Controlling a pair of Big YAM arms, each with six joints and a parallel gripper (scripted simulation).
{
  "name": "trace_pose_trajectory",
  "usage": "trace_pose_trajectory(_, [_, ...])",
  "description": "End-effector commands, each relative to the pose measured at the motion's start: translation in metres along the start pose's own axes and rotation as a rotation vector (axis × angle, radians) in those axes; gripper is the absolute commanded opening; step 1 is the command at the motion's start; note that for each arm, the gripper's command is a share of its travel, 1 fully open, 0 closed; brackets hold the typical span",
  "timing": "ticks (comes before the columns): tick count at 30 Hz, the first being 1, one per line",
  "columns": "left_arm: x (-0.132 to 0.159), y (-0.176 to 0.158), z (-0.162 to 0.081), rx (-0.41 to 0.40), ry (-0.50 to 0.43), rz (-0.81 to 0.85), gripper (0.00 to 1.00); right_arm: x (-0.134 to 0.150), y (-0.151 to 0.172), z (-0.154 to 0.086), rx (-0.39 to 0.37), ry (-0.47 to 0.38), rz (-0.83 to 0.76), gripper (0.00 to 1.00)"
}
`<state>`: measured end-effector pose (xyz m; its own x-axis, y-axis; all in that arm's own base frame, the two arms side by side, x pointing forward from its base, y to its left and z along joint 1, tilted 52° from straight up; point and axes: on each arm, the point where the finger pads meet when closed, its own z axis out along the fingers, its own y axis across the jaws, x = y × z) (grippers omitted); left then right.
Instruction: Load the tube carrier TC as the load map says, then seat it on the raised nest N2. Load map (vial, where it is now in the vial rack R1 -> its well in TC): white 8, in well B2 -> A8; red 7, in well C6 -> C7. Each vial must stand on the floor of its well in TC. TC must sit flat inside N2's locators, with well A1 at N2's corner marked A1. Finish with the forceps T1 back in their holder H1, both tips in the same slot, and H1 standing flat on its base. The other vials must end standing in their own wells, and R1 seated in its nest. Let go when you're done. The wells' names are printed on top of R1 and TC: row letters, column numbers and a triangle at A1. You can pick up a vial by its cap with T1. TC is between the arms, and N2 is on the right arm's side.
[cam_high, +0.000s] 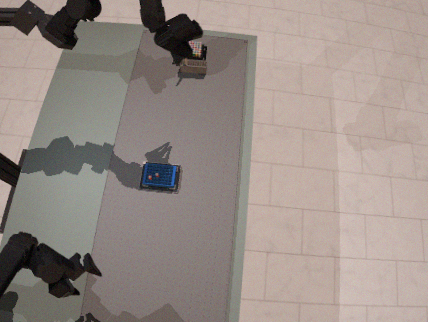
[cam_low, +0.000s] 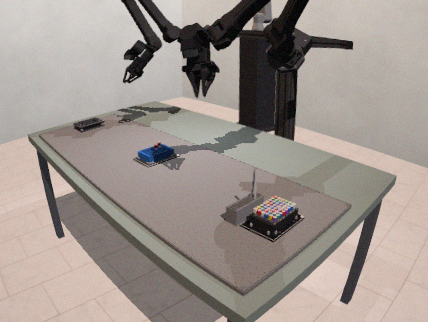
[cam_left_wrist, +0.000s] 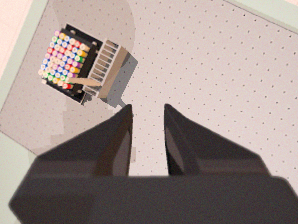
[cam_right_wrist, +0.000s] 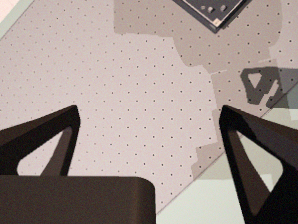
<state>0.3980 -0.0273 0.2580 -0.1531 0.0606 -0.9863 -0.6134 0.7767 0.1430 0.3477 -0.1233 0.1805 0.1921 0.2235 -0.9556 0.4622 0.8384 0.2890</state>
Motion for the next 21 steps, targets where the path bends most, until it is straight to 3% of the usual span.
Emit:
trace_pose_trajectory(1, [-0.005, 0.01, 0.012, -0.001, 0.026, 0.064, 0.23, 0.001, -0.001, -0.003, -0.001, 0.0, 0.0, 1.0])
trace_pose_trajectory(8, [0.002, 0.016, 0.028, 0.042, 0.08, 0.153, 0.23, 0.001, -0.001, -0.003, -0.001, 0.0, 0.0, 1.0])
trace_pose_trajectory(9, [0.022, 0.018, 0.03, 0.042, 0.101, 0.186, 0.23, 0.001, -0.001, -0.003, -0.001, 0.0, 0.0, 1.0])
trace_pose_trajectory(11, [0.033, 0.021, 0.035, 0.053, 0.125, 0.217, 0.23, 0.001, -0.001, -0.003, -0.001, 0.0, 0.0, 1.0])
trace_pose_trajectory(13, [0.019, 0.025, 0.04, 0.073, 0.129, 0.219, 0.23, 0.001, -0.001, -0.003, -0.001, 0.0, 0.0, 1.0])
trace_pose_trajectory(15, [0.044, 0.028, 0.045, 0.076, 0.16, 0.26, 0.23, 0.001, -0.001, -0.003, -0.001, 0.0, 0.0, 1.0])
trace_pose_trajectory(18, [0.032, 0.034, 0.052, 0.108, 0.18, 0.274, 0.23, 0.001, -0.001, -0.003, -0.001, 0.0, 0.0, 1.0])
trace_pose_trajectory(19, [0.047, 0.039, 0.051, 0.111, 0.197, 0.295, 0.23, 0.001, -0.001, -0.003, -0.001, 0.0, 0.0, 1.0])
trace_pose_trajectory(21, [0.047, 0.039, 0.051, 0.111, 0.197, 0.295, 0.23, 0.001, -0.001, -0.003, -0.001, 0.0, 0.0, 1.0])
